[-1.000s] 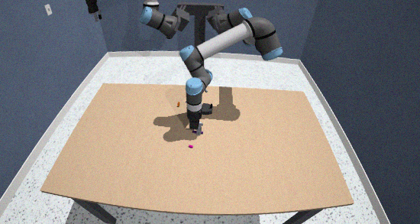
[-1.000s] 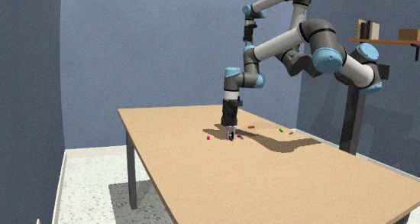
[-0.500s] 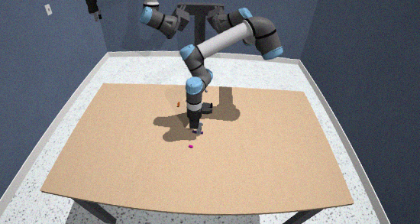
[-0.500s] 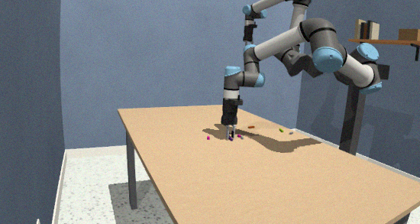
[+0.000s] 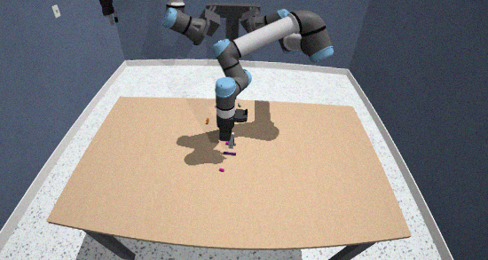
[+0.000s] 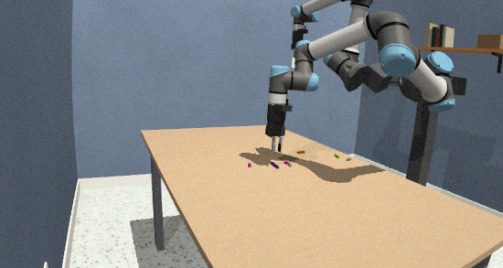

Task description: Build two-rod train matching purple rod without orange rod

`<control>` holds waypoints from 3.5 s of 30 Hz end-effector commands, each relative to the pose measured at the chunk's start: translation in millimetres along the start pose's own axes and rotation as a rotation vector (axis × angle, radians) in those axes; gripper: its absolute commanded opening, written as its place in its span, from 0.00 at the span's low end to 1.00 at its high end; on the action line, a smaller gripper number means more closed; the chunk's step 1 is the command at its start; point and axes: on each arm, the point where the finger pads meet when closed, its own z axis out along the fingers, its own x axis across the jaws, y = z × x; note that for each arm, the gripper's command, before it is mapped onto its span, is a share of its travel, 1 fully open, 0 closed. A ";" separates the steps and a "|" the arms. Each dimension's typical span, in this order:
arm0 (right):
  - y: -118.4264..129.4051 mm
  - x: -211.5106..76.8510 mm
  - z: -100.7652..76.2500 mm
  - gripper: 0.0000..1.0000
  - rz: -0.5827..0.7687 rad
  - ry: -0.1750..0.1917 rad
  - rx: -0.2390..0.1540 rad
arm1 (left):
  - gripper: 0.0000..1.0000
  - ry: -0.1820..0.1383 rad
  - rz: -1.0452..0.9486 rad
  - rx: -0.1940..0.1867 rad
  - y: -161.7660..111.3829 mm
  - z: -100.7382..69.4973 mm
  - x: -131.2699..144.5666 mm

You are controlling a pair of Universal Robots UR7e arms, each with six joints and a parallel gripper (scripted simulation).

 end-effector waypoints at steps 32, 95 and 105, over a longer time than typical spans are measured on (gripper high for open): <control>0.3 0.1 -0.5 1.00 0.000 0.000 -0.001 | 1.00 -0.003 -0.001 0.001 -0.1 -30.1 -0.2; 0.3 0.1 -0.5 1.00 0.000 0.000 -0.001 | 1.00 -0.002 -1.210 0.002 -5.7 -18.9 -47.2; 0.3 0.1 -0.5 1.00 0.000 0.000 -0.001 | 1.00 -0.002 -1.469 0.002 -4.1 -16.7 -54.0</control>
